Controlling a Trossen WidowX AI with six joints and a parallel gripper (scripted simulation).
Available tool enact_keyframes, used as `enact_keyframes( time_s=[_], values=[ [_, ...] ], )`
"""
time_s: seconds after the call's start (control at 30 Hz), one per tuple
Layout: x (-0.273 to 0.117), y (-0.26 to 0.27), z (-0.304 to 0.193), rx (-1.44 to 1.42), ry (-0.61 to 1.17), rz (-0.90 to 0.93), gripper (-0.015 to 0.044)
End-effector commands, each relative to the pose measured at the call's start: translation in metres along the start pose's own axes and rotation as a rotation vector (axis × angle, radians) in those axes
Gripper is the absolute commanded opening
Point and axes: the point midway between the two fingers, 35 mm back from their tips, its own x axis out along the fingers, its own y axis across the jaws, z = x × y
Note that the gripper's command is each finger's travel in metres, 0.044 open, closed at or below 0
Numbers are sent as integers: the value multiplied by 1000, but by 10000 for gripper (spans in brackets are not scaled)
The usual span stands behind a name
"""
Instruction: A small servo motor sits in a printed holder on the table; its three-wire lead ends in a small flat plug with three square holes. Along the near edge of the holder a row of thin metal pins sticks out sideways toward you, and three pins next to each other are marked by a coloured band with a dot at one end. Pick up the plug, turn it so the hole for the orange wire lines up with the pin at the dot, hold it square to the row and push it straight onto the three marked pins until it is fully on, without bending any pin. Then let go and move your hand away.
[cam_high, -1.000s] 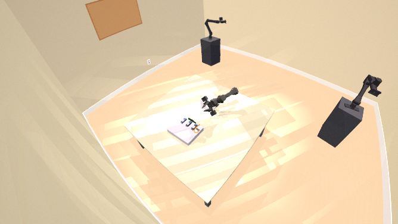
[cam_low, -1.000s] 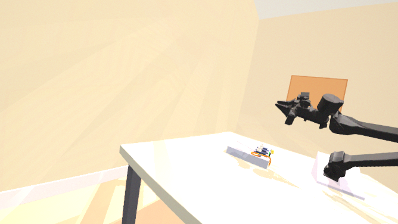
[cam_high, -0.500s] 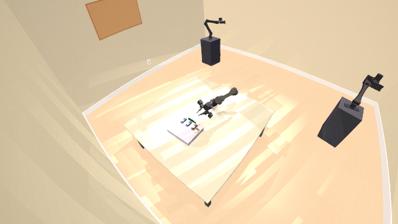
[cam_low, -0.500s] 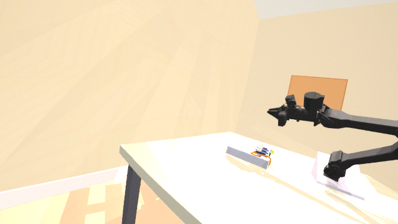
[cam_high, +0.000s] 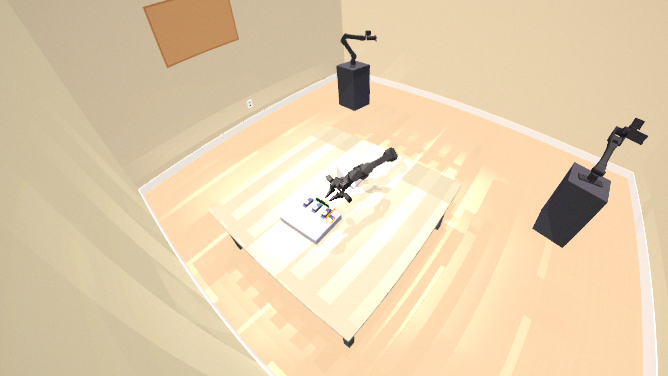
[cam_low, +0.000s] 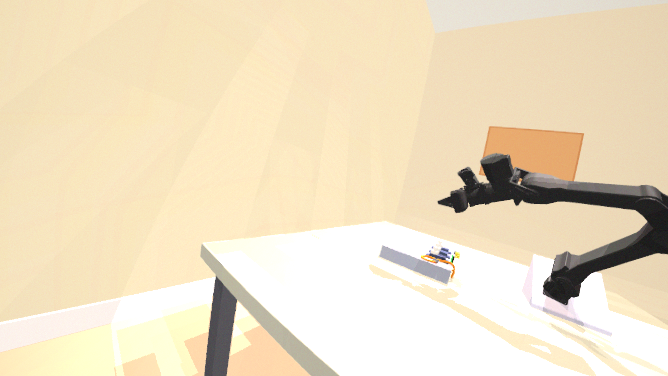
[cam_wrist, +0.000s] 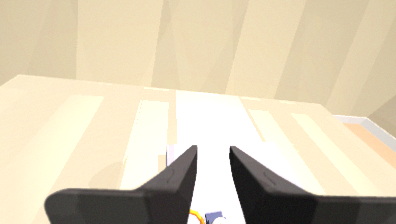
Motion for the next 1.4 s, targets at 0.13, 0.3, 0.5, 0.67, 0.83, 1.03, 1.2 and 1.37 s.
enact_keyframes(
  time_s=[0.13,0.3,0.5,0.67,0.83,1.03,1.2,1.37],
  values=[
    [19,-1,-21,183,187,-14,115],
    [28,-1,-34,294,294,-35,115],
    [37,-1,-50,432,419,-73,115],
    [42,0,-62,548,521,-114,115],
    [46,0,-74,667,620,-164,115],
    [50,2,-88,811,735,-237,115],
    [52,4,-98,932,826,-307,115],
    [53,6,-107,1053,912,-387,115]
  ],
)
